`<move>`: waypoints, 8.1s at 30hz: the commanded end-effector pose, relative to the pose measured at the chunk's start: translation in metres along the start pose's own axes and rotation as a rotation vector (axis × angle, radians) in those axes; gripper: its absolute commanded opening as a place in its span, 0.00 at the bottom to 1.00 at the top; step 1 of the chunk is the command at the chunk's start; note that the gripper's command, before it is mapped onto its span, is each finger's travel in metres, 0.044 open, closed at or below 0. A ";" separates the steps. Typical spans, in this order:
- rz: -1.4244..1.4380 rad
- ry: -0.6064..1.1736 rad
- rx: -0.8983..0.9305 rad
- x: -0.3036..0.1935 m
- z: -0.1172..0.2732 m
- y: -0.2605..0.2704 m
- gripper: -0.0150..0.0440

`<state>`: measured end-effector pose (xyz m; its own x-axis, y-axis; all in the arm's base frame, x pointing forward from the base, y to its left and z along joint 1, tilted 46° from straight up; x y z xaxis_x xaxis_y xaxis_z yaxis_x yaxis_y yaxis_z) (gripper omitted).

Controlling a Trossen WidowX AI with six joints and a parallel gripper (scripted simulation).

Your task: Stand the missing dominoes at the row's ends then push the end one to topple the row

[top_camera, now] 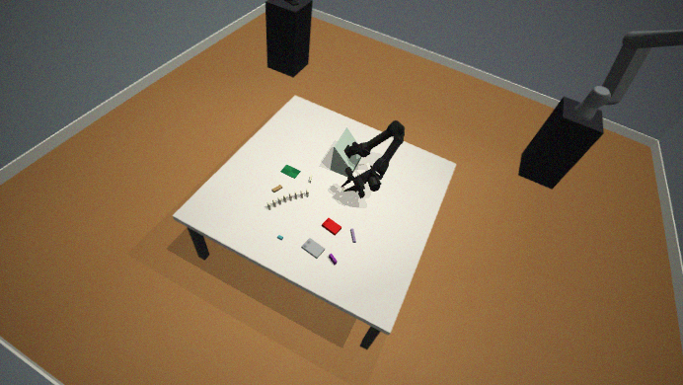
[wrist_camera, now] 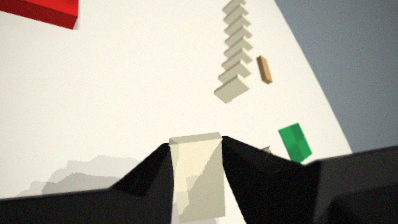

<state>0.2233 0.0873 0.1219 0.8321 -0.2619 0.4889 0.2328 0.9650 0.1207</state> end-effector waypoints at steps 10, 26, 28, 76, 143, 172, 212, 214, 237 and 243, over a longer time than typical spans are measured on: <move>-0.129 -0.306 0.027 -0.014 0.009 0.008 0.44; -0.400 -0.642 0.188 -0.035 0.031 0.009 0.44; -0.442 -0.677 0.216 -0.038 0.034 0.008 0.44; -0.615 -0.777 0.319 -0.062 0.028 0.028 0.44; -0.604 -0.783 0.324 -0.110 -0.022 0.068 1.00; -0.249 -0.062 0.101 0.000 -0.040 0.041 1.00; -0.206 0.718 0.635 0.002 -0.038 0.025 1.00; -0.206 0.718 0.635 0.001 -0.040 0.027 1.00; -0.206 0.718 0.635 -0.003 -0.043 0.031 0.44; -0.205 0.717 0.634 -0.002 -0.042 0.029 0.44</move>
<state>0.2496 0.1173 0.0873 0.9646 -0.1639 -0.2068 0.2627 0.6710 0.6934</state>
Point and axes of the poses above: the point midway between the two fingers, 35 mm back from their tips, its own z axis back along the fingers, its own y axis across the jaws, x = y × z, the point moved 6 cm from there along z, back along the fingers, and after that the axes turned 1 degree about -z, right-handed, at the moved point
